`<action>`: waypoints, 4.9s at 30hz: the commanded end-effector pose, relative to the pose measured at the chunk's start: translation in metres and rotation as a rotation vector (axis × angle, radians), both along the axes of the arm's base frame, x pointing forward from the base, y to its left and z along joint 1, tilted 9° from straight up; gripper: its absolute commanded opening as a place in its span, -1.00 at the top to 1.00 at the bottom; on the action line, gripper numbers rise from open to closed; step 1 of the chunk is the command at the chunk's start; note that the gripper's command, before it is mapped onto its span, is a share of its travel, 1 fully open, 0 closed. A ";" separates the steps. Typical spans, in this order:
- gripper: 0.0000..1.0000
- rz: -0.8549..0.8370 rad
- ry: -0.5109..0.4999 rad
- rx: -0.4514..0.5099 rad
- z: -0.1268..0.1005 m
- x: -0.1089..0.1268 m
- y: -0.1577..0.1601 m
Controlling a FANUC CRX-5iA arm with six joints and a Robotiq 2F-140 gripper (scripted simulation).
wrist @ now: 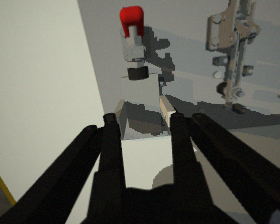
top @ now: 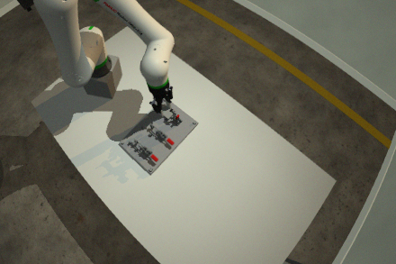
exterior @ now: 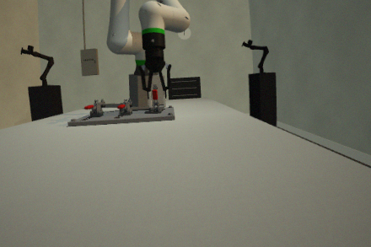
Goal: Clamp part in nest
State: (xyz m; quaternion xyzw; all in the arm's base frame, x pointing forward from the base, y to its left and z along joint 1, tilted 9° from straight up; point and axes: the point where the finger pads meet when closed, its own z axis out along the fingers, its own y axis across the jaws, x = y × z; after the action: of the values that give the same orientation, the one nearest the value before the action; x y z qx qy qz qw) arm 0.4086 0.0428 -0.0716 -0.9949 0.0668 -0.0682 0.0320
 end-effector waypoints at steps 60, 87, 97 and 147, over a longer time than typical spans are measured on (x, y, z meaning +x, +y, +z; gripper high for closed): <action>-0.16 0.000 0.000 0.000 0.056 -0.008 -0.003; 0.44 0.000 0.000 0.000 0.065 -0.009 -0.004; 0.44 0.000 0.000 0.000 0.113 -0.016 -0.006; 0.44 0.000 0.000 0.000 0.168 0.067 -0.021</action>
State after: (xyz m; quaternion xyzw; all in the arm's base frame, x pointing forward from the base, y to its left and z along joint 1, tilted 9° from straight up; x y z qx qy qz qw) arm 0.4729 0.0217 0.0961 -0.9949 0.0668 -0.0686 0.0318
